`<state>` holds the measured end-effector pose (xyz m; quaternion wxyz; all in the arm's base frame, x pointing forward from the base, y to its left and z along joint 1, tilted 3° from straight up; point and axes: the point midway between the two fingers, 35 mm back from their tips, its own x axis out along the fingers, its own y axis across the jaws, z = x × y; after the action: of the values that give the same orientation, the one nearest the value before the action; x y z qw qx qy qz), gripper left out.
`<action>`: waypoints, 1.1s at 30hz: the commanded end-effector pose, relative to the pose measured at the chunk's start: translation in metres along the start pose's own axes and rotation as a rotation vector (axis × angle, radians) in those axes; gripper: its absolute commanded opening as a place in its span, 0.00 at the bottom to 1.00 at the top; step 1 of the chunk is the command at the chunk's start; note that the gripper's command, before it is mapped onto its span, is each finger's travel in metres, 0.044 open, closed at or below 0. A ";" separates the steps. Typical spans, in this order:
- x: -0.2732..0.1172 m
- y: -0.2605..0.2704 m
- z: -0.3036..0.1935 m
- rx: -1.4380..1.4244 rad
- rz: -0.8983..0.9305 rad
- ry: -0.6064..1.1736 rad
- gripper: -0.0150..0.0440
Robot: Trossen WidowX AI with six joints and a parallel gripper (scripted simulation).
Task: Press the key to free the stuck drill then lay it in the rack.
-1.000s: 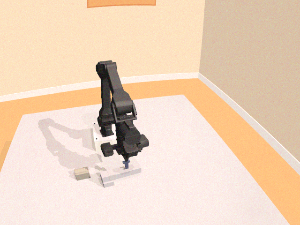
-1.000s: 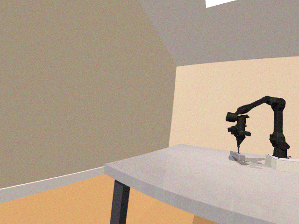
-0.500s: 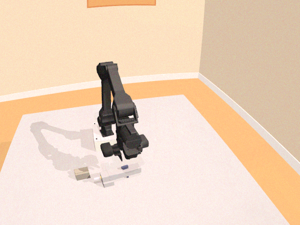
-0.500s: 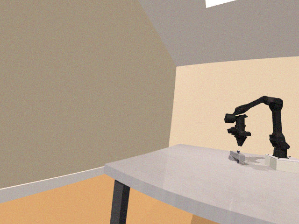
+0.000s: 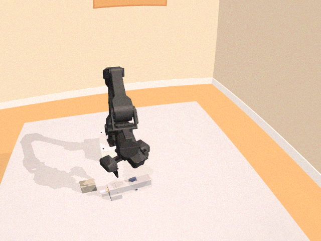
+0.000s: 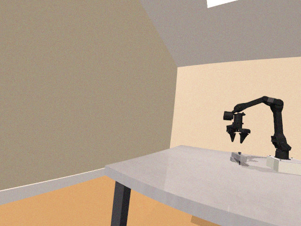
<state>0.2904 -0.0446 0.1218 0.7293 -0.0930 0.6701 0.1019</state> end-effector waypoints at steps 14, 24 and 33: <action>0.075 -0.106 -0.054 -1.153 0.019 0.020 1.00; 0.079 -0.113 -0.059 -1.238 0.020 0.020 1.00; 0.079 -0.113 -0.059 -1.238 0.020 0.020 1.00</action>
<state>0.2711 -0.1675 0.0388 0.5342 -0.4920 0.4975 0.4745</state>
